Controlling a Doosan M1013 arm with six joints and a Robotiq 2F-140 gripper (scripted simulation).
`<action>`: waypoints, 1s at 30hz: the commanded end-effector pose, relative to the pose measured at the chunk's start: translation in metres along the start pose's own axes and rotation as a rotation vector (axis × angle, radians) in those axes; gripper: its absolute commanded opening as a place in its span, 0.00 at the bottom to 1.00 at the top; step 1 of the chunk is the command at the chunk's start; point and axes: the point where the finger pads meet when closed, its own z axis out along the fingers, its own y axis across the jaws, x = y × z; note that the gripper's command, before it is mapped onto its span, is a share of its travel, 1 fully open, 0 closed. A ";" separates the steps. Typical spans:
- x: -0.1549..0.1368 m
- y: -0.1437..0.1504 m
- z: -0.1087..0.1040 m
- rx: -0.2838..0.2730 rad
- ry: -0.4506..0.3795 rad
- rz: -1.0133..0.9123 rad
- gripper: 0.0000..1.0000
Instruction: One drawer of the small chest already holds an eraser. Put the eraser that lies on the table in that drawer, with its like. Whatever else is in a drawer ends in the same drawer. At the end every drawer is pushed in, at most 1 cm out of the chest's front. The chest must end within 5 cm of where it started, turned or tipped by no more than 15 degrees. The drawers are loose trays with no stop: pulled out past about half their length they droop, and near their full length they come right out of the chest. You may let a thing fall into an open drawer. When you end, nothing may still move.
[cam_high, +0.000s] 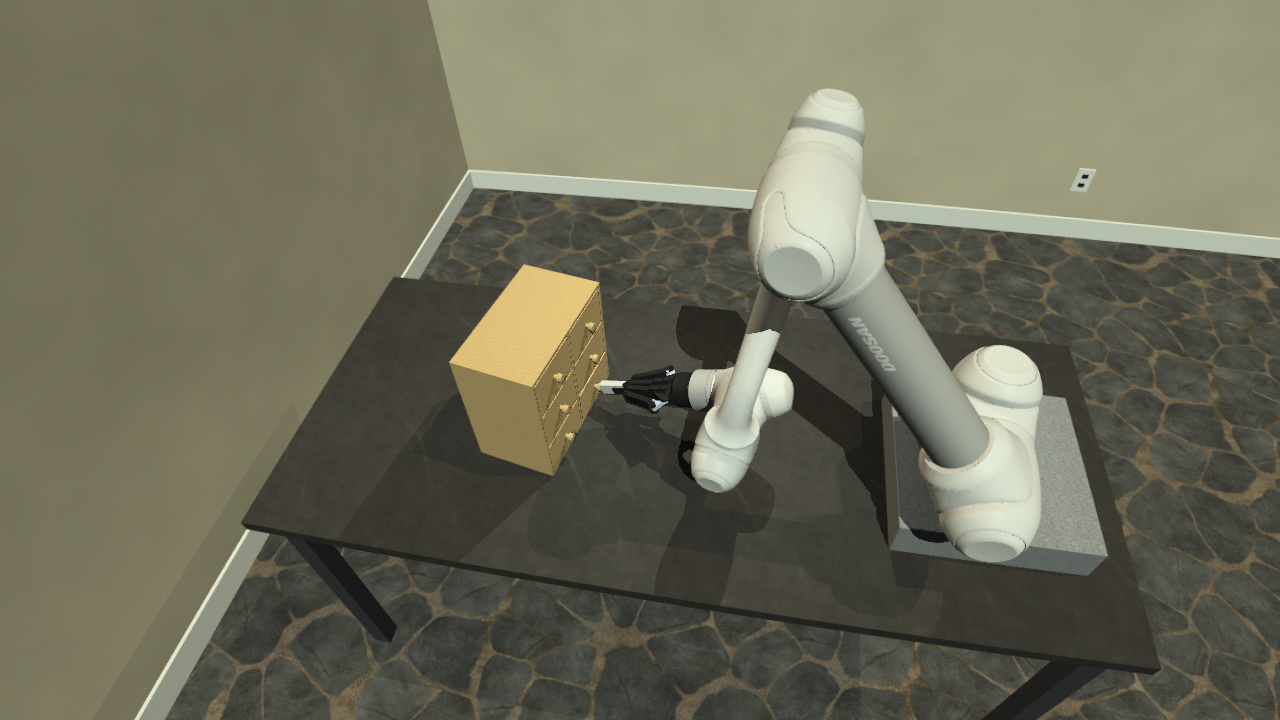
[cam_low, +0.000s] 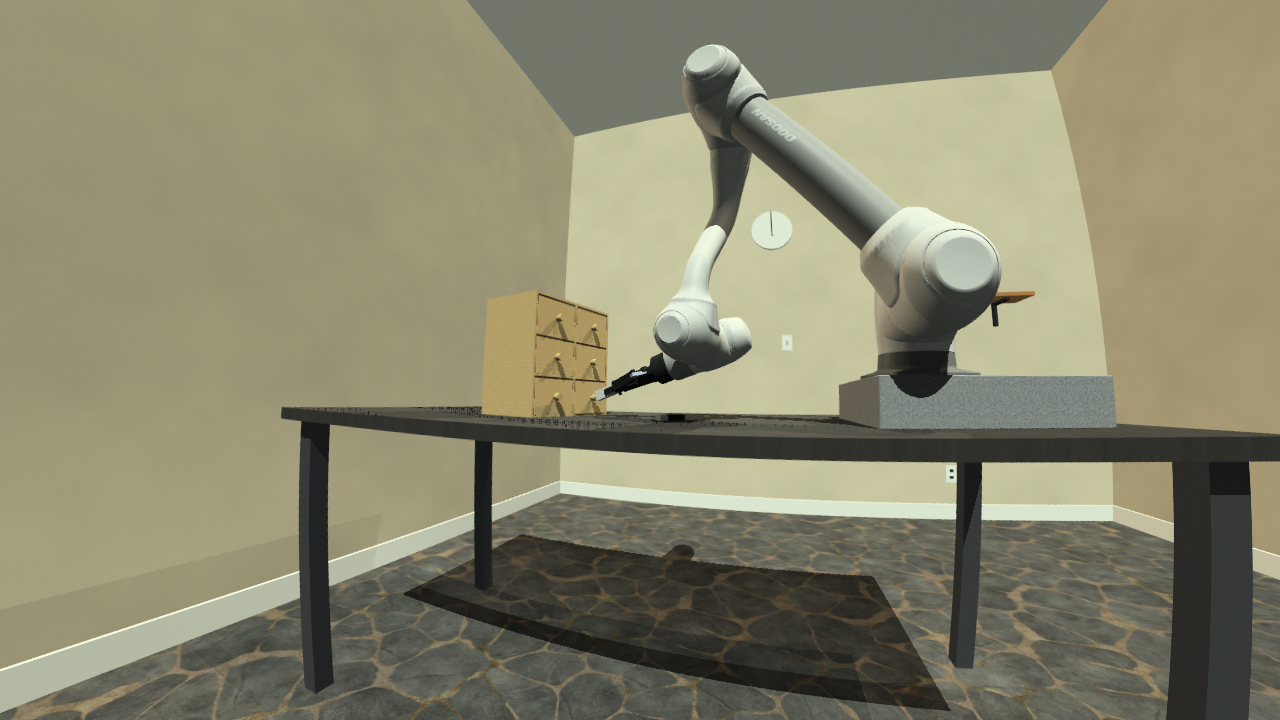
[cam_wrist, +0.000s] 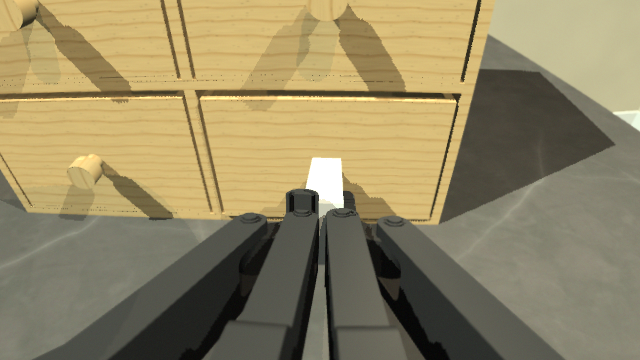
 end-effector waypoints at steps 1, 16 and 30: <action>-0.001 0.000 0.003 0.002 -0.003 -0.004 0.00; -0.001 0.000 0.003 0.002 -0.003 -0.004 0.00; -0.002 0.000 -0.001 0.002 -0.003 -0.004 0.00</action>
